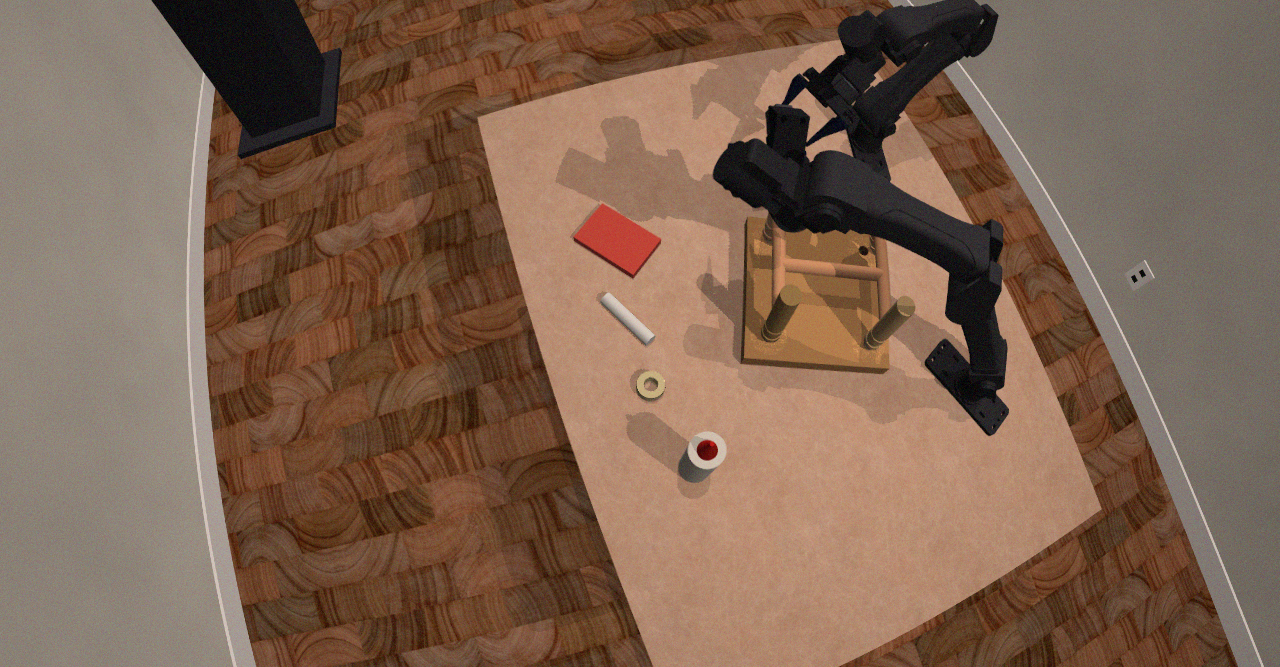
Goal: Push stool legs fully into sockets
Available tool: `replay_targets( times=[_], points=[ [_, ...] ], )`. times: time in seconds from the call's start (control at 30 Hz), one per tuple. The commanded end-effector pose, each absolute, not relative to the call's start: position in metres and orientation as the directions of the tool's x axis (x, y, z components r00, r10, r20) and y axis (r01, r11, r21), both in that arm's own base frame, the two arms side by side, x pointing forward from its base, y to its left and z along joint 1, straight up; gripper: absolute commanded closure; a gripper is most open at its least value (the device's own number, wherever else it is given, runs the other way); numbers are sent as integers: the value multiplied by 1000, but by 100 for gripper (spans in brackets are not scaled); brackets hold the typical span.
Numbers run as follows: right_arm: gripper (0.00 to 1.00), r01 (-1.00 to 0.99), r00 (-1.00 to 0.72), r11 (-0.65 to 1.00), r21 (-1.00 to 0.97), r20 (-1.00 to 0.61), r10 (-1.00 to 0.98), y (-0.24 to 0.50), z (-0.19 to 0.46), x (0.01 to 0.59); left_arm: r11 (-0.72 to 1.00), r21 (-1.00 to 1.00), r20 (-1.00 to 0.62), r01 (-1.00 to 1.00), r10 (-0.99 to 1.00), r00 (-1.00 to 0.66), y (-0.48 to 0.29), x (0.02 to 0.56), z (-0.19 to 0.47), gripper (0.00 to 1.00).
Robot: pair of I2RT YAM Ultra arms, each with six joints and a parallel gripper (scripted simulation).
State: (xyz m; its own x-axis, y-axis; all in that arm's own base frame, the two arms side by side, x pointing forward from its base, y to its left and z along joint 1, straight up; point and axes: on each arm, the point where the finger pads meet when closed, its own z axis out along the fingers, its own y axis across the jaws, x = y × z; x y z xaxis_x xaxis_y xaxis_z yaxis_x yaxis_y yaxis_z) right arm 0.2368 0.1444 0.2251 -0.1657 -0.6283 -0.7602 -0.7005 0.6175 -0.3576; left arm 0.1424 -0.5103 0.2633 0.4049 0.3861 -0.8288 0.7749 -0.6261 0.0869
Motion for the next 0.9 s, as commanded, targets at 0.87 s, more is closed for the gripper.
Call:
replay_targets(
  times=[0.87],
  points=[
    [31, -976, -69, 210, -49, -851, -520, 262, 255, 128, -724, 32, -747, 690, 441, 498, -458, 106, 260, 31]
  ],
)
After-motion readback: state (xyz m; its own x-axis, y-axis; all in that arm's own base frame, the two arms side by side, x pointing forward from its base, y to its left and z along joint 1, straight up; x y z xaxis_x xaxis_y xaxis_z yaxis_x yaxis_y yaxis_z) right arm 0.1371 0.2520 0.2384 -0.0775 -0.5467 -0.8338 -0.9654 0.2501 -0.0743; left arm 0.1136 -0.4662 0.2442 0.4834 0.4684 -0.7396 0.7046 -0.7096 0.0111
